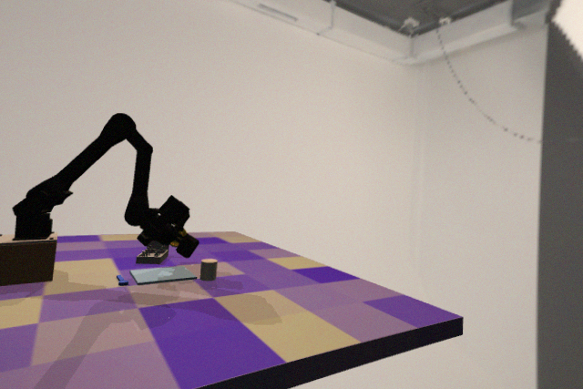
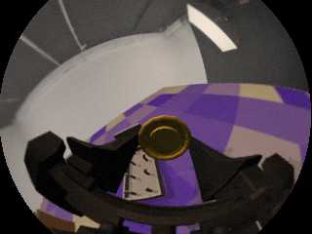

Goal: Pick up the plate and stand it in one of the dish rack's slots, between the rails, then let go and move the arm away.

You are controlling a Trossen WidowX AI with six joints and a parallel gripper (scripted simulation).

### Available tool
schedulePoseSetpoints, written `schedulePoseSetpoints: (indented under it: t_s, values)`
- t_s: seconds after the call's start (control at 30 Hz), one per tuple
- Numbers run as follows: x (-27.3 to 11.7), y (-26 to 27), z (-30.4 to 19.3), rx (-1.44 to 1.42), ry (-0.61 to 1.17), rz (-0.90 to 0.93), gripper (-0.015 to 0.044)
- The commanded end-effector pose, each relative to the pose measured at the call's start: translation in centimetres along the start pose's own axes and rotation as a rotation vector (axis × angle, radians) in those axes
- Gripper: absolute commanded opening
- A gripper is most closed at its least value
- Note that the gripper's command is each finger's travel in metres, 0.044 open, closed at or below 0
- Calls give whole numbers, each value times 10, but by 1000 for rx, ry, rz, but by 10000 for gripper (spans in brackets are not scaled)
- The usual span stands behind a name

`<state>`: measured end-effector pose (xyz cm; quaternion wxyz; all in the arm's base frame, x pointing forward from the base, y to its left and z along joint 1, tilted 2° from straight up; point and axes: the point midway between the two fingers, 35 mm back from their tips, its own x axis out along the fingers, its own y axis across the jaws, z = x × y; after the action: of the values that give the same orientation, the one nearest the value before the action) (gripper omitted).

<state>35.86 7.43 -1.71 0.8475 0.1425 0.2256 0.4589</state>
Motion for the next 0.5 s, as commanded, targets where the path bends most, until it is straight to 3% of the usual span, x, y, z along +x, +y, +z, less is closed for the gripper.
schedulePoseSetpoints:
  t_s: [0.0,0.47]
  values:
    - [-6,9,-8,-61,-29,45,0]
    - [-30,47,-26,-330,-141,194,0]
